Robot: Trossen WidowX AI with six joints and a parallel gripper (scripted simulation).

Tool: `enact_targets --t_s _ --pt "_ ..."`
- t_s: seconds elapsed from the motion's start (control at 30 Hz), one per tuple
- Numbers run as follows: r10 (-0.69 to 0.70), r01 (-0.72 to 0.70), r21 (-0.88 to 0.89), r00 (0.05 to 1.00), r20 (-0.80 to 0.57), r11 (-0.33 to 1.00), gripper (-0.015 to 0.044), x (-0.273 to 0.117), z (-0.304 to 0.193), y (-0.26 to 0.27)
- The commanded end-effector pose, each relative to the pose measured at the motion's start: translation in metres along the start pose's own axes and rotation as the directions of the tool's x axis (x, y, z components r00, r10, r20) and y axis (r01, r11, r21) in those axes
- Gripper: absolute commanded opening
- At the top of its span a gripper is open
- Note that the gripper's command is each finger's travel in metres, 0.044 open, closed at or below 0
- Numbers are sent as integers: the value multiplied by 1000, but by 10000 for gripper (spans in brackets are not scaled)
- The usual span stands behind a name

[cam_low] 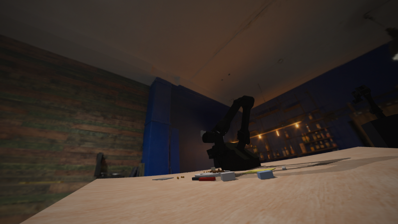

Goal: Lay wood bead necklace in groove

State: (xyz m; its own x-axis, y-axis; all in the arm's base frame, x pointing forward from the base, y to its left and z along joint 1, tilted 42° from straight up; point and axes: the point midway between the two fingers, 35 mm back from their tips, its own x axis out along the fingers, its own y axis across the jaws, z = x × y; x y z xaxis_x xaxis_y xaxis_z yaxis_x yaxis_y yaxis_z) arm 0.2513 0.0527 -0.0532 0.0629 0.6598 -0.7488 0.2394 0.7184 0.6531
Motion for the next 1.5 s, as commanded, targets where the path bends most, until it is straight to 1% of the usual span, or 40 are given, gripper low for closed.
enact_targets --t_s 0.0,0.43,0.47,1.47 --pt "-1 1 -4 1000 2 1000 79 0 1 0" --pt "1 -1 0 1000 -3 1000 420 -6 -1 0" --pt "0 0 2 1000 -1 1000 440 -1 0 0" --pt "0 0 2 1000 -1 1000 440 -1 0 0"
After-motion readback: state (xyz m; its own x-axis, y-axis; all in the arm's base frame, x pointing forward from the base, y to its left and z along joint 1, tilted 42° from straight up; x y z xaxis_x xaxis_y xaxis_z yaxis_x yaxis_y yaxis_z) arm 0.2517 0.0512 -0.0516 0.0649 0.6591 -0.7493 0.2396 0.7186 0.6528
